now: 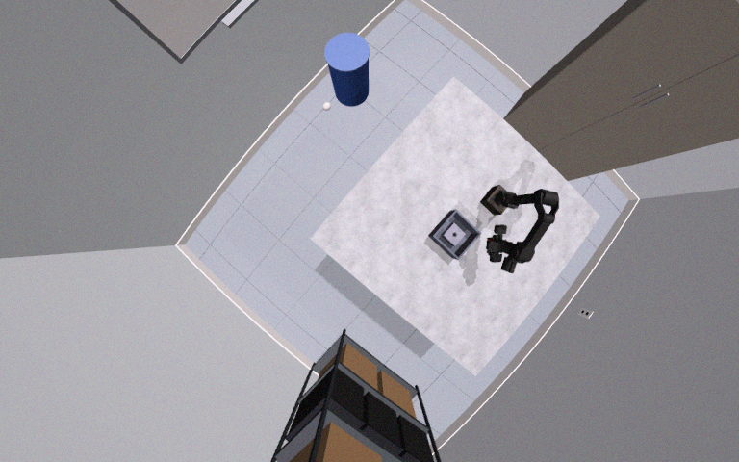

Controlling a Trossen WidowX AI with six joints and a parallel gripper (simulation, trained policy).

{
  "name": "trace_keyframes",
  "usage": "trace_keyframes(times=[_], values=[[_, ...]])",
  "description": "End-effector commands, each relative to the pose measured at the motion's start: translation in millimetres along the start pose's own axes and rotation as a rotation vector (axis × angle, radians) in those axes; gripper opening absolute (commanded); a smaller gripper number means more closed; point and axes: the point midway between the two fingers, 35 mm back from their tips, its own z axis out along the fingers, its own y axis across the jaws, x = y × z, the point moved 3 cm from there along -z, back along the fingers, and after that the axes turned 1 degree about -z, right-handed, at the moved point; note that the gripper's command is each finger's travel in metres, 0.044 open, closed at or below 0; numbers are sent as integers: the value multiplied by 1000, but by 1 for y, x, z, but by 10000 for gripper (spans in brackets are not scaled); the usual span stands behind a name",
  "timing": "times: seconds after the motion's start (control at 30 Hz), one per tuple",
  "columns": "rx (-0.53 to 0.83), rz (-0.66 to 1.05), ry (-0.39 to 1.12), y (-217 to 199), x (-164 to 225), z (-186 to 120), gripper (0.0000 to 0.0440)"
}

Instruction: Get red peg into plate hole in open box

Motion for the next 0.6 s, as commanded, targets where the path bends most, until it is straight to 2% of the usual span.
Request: trace_keyframes(times=[0.0,0.3,0.57], values=[[-16,59,-24,-1,-18,-11,0],[-24,169,-55,-4,-60,-12,0],[-17,228,-65,-10,-96,0,0]])
